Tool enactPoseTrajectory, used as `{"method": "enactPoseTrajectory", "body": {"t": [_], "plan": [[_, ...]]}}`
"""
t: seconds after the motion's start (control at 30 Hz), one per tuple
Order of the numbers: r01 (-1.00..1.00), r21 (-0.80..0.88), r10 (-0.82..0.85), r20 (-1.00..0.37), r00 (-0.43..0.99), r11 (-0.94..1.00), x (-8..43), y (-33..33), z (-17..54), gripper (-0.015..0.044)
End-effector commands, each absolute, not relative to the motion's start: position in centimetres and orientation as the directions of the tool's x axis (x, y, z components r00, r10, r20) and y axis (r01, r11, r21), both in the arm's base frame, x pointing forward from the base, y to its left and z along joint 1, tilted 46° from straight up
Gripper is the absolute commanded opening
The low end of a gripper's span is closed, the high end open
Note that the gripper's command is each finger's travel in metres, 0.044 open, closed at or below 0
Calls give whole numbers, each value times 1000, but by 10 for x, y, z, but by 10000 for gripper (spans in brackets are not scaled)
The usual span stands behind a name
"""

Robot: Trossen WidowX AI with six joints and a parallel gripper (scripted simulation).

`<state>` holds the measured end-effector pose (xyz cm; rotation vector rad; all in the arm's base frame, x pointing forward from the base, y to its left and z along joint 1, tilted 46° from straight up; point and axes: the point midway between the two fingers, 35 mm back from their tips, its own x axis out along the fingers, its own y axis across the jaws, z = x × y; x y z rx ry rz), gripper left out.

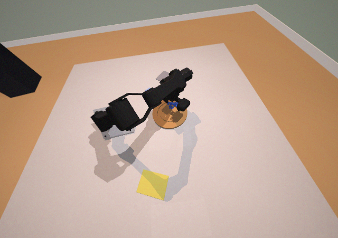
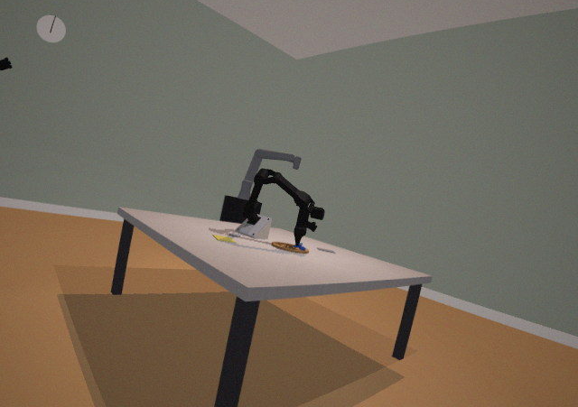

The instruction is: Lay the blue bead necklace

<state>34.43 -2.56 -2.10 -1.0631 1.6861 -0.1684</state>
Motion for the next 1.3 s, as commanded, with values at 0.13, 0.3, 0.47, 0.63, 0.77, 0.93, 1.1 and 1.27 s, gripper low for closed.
{"method": "enactPoseTrajectory", "body": {"t": [0.13, 0.3, 0.47, 0.63, 0.77, 0.93, 1.1, 1.27], "plan": [[-555, -585, -711, -703, -19, 592, 344, -21, -15, 440], [-555, -585, -711, -703, -19, 592, 344, -21, -15, 440], [-555, -585, -711, -703, -19, 592, 344, -21, -15, 440], [-555, -585, -711, -703, -19, 592, 344, -21, -15, 440], [-555, -585, -711, -703, -19, 592, 344, -21, -15, 440], [-555, -585, -711, -703, -19, 592, 344, -21, -15, 440], [-617, -551, -711, -703, -19, 561, 342, -18, -12, 387], [-805, -411, -711, -703, -19, 428, 335, -8, -1, 256]]}}
